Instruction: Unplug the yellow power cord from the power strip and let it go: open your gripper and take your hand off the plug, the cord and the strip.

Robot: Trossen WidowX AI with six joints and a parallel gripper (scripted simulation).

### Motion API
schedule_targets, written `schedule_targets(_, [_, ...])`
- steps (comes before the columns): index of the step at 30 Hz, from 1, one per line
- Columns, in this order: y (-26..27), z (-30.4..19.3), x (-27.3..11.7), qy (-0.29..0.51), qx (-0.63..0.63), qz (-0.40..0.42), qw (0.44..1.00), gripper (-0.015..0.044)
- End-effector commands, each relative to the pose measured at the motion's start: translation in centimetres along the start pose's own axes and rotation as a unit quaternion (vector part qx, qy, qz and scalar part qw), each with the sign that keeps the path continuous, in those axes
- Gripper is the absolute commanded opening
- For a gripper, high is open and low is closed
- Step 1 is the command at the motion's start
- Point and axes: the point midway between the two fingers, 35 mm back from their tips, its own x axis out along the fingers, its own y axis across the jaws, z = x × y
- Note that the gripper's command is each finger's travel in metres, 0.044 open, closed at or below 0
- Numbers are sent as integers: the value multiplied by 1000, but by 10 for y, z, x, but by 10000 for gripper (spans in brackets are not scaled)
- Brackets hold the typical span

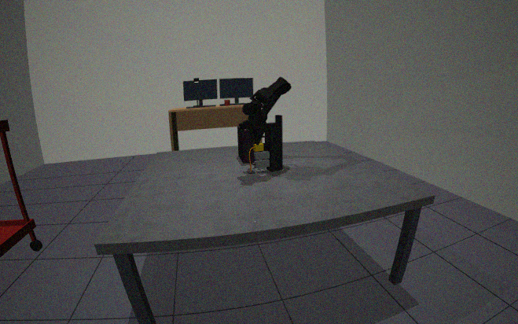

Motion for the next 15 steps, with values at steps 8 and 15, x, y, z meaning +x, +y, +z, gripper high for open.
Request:
schedule_targets(8, [-1,-3,11,3,3,1,1000,160])
schedule_targets(15, [0,-2,10,0,0,0,1000,81])
